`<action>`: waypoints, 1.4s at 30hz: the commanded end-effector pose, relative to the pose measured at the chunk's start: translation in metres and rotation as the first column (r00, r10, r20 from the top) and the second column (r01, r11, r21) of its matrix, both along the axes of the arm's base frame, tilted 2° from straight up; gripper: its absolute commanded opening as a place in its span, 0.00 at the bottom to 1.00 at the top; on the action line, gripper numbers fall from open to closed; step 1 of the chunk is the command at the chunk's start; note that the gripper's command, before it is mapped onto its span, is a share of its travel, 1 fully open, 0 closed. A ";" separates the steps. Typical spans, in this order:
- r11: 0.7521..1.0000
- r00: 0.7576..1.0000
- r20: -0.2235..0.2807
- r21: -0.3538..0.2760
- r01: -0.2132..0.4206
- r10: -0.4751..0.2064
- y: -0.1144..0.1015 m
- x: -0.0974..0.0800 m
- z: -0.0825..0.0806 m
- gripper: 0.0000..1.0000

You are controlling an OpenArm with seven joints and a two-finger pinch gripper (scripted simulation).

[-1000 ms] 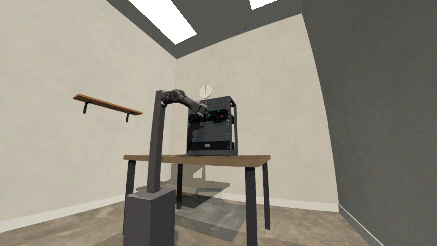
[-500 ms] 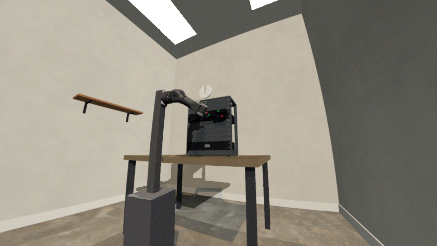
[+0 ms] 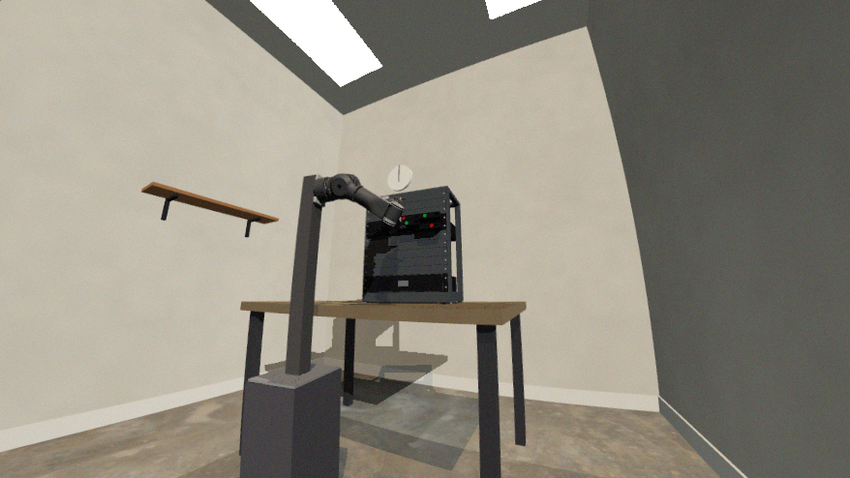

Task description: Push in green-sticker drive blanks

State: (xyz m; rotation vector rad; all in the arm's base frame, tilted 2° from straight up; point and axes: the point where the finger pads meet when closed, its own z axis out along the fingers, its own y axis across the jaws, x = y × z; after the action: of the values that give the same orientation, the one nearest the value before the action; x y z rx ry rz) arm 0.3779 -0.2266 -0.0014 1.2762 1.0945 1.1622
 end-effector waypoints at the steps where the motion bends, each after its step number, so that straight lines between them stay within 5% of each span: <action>1: 1.000 1.000 -0.003 0.002 0.002 -0.002 -0.001 0.000 0.000 1.00; 13: 1.000 1.000 -0.005 0.003 0.003 -0.003 -0.049 -0.005 -0.010 1.00; 23: 1.000 1.000 -0.004 0.004 0.002 -0.002 -0.124 -0.013 -0.024 1.00; 42: 1.000 1.000 -0.003 0.002 0.001 -0.001 -0.128 -0.014 -0.024 1.00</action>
State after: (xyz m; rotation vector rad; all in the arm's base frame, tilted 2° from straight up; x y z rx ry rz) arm 0.3645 -0.3542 -0.0286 1.2908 1.1014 1.1584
